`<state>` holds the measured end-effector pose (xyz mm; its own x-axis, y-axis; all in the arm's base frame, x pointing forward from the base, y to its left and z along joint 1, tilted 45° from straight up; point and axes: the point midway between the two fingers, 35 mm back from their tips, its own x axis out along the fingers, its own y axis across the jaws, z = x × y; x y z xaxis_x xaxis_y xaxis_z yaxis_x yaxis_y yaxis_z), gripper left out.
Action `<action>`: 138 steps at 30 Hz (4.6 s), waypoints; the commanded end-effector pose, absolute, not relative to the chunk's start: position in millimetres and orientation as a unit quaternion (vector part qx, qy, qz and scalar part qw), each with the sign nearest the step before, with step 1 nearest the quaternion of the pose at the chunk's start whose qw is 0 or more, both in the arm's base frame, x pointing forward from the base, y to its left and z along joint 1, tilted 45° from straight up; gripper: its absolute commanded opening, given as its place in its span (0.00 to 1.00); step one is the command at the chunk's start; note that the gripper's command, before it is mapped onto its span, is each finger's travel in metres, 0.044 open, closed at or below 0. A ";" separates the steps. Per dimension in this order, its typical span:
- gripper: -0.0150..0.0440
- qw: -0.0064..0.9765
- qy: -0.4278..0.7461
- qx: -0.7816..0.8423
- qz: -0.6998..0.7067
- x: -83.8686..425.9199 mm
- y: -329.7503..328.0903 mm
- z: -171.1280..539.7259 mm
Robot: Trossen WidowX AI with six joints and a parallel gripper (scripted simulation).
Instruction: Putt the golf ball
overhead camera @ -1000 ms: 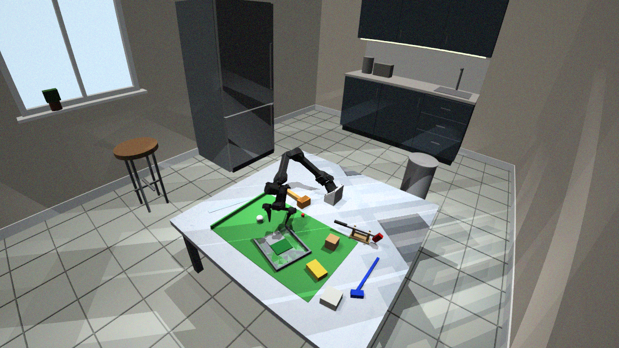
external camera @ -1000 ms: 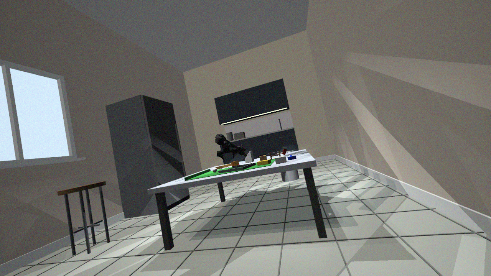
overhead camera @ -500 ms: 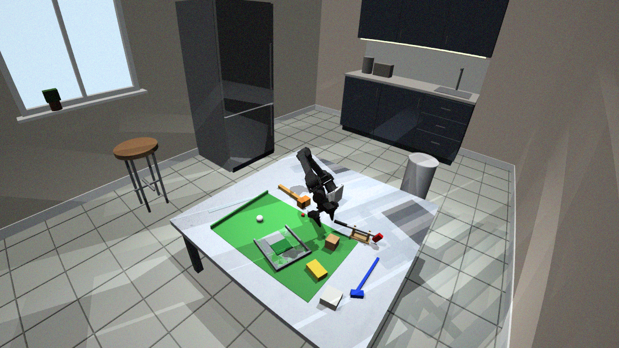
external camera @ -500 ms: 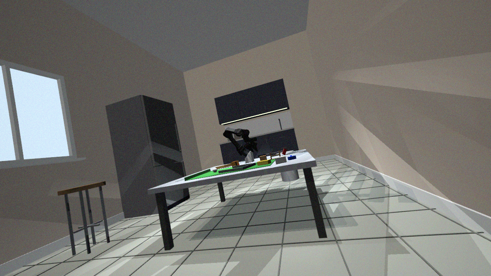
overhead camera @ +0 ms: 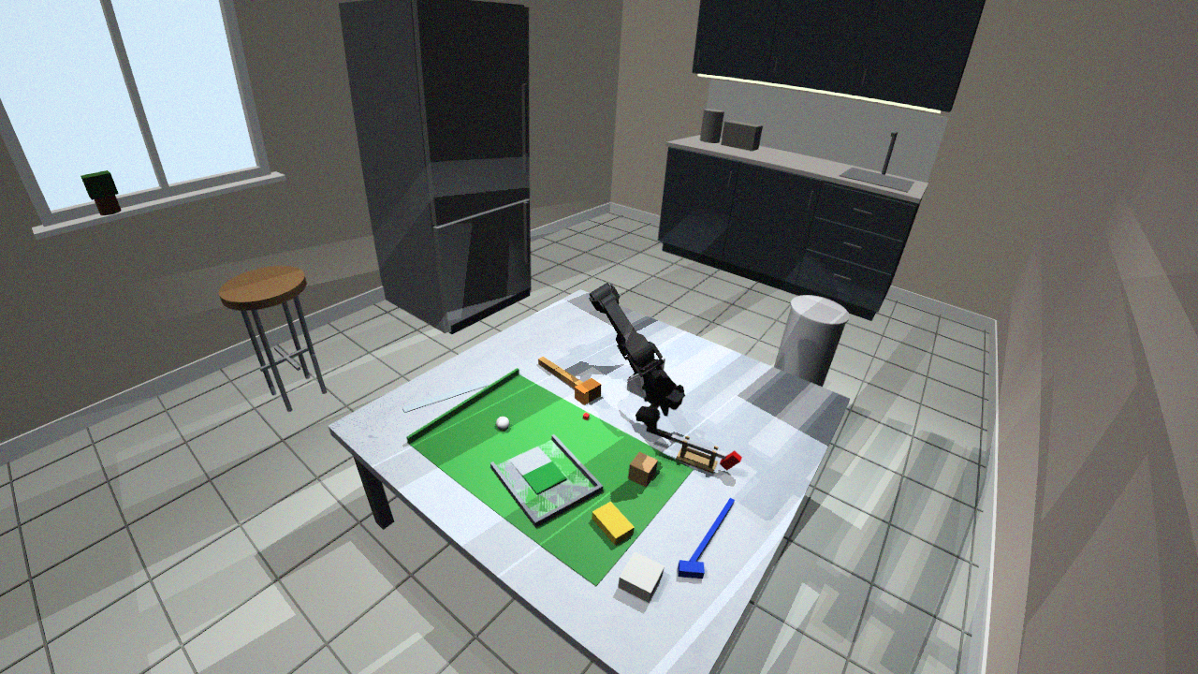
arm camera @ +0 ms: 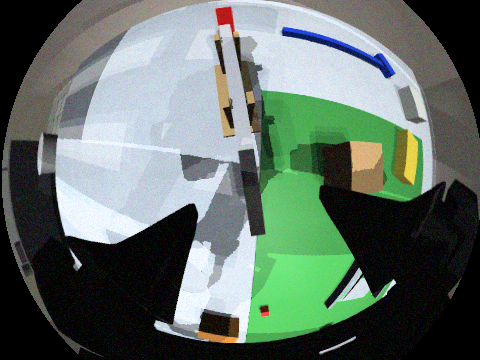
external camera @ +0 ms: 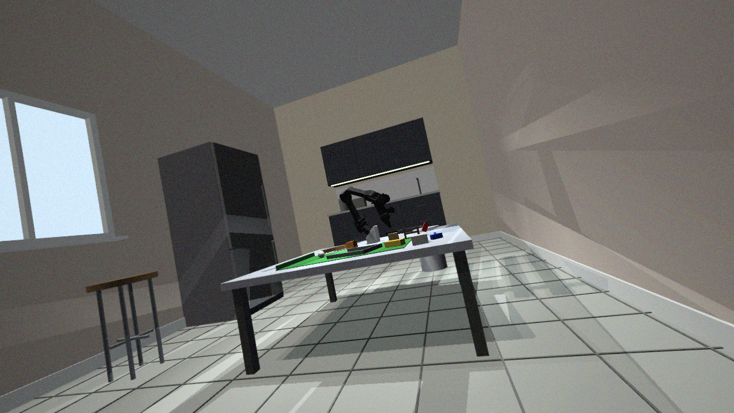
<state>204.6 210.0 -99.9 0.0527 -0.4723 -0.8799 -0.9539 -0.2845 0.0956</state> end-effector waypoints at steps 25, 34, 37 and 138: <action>1.00 0.266 0.537 -0.672 0.436 210.0 170.3 -138.4; 1.00 0.266 0.537 -0.672 0.436 211.4 161.1 -147.6; 1.00 0.266 0.537 -0.672 0.436 211.4 160.9 -147.8; 0.25 0.718 0.585 -0.218 -0.308 262.3 -48.3 229.3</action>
